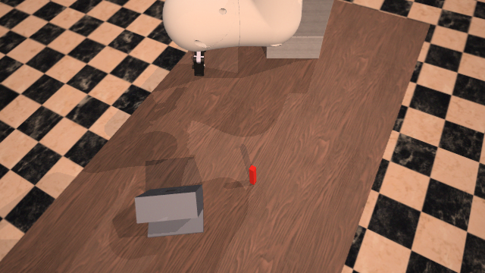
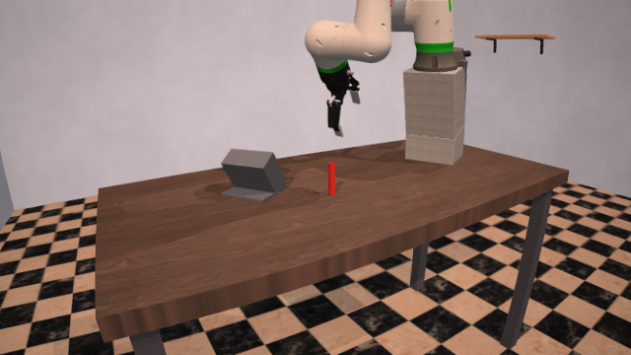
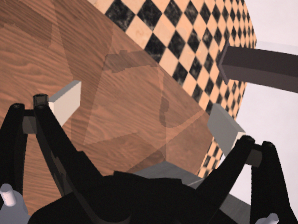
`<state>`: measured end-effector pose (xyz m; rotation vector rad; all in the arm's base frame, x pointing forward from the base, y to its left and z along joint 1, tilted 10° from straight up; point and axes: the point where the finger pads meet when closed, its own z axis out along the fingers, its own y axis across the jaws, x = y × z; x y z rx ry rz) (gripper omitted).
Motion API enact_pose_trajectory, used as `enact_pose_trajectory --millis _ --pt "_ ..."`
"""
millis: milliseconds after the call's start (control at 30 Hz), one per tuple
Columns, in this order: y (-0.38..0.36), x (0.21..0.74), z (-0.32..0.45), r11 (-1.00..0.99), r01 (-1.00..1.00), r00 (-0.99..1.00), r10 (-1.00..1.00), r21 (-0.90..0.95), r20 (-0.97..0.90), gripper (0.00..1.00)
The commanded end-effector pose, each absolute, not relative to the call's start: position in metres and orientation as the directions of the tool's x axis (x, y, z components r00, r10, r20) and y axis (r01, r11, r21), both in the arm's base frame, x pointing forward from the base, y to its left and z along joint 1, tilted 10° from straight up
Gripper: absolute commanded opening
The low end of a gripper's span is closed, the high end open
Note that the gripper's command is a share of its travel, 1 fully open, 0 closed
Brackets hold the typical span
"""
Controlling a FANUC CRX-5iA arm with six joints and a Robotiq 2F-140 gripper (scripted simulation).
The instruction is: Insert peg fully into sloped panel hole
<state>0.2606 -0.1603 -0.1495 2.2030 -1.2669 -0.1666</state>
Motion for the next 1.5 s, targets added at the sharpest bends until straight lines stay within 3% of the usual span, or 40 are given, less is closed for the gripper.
enact_pose_trajectory --millis 0,767,1467 --pt "-0.136 0.286 -0.152 -0.478 -0.723 0.602 -0.79 0.499 0.117 1.0" --pt "0.002 0.405 -0.139 -0.88 -0.435 0.897 -0.442 0.188 0.004 1.0" --pt "0.134 0.483 -0.092 -0.998 -0.038 0.992 -0.044 -0.053 0.118 1.0"
